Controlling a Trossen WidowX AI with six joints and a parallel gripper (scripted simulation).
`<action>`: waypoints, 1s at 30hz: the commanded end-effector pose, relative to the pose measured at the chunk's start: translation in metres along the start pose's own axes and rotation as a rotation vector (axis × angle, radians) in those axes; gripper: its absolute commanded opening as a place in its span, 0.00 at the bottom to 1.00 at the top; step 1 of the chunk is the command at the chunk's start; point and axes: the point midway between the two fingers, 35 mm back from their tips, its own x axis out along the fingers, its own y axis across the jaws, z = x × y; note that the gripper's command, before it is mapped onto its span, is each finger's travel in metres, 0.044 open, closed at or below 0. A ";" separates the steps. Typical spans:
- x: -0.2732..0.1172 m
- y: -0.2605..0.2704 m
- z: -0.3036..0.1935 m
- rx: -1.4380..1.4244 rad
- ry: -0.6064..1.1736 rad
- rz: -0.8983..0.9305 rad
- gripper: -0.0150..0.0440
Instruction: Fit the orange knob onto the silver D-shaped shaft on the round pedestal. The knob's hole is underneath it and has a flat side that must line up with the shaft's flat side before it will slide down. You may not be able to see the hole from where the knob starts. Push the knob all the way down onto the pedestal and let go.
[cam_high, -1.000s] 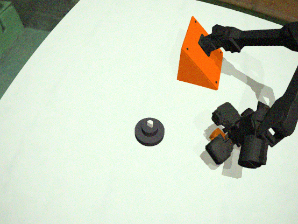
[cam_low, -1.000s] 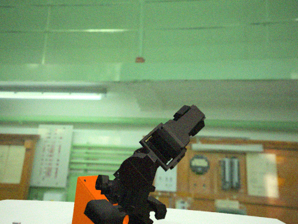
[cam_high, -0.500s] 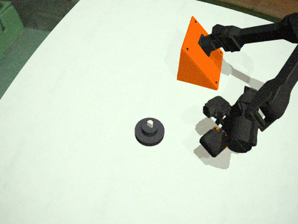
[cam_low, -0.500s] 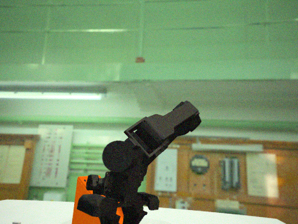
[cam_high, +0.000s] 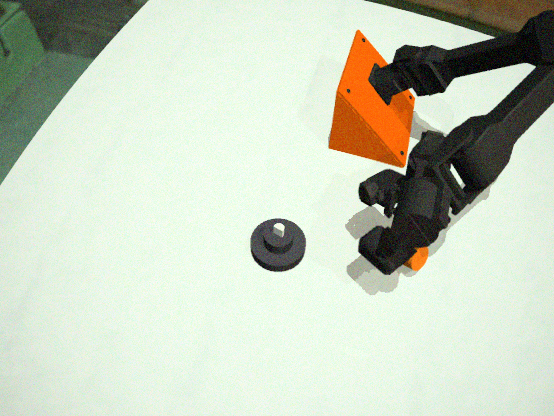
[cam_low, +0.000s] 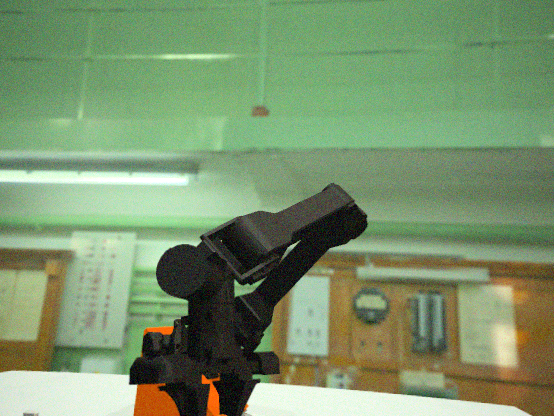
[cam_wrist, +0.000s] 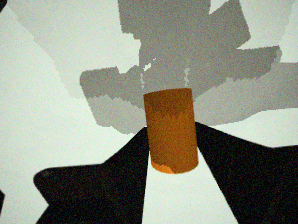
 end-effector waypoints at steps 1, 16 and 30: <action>-0.002 -0.001 0.004 -0.008 0.079 0.001 0.56; -0.006 -0.001 0.021 -0.006 0.338 0.001 0.56; -0.006 -0.001 0.033 -0.005 0.535 0.002 0.56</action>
